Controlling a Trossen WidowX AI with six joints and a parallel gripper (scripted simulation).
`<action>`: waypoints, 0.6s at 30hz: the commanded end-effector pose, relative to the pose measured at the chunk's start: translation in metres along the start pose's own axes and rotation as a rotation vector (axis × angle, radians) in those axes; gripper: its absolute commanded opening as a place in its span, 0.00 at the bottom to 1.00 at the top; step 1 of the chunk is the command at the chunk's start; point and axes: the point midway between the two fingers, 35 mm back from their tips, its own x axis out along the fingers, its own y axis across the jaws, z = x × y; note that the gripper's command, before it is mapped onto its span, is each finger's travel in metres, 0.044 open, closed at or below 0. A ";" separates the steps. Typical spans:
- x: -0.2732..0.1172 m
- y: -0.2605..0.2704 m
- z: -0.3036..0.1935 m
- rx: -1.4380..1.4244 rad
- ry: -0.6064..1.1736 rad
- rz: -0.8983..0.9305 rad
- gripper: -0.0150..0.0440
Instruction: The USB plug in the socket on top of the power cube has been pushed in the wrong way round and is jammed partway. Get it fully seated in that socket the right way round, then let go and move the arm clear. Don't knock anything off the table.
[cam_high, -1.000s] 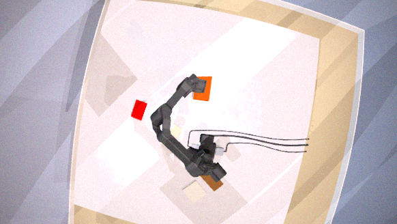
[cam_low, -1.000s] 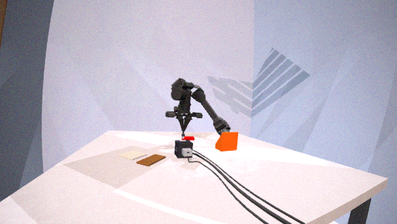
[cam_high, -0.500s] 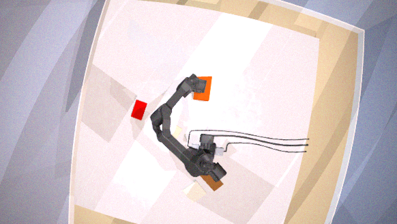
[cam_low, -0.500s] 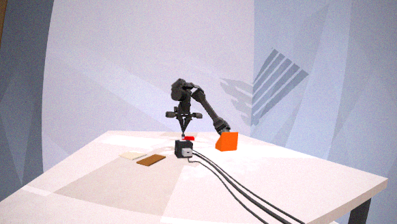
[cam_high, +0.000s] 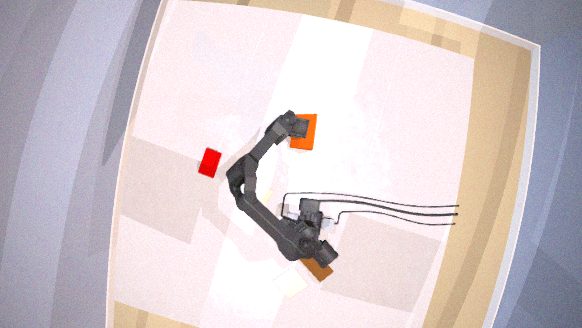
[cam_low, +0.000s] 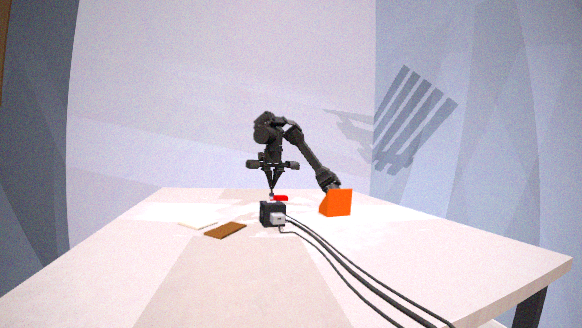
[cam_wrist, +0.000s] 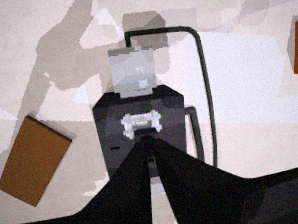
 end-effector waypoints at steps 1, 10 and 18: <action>0.000 0.001 0.000 0.008 -0.002 0.004 0.25; 0.002 0.000 0.000 0.009 -0.003 0.004 0.25; 0.002 0.001 0.000 0.009 -0.003 0.004 0.25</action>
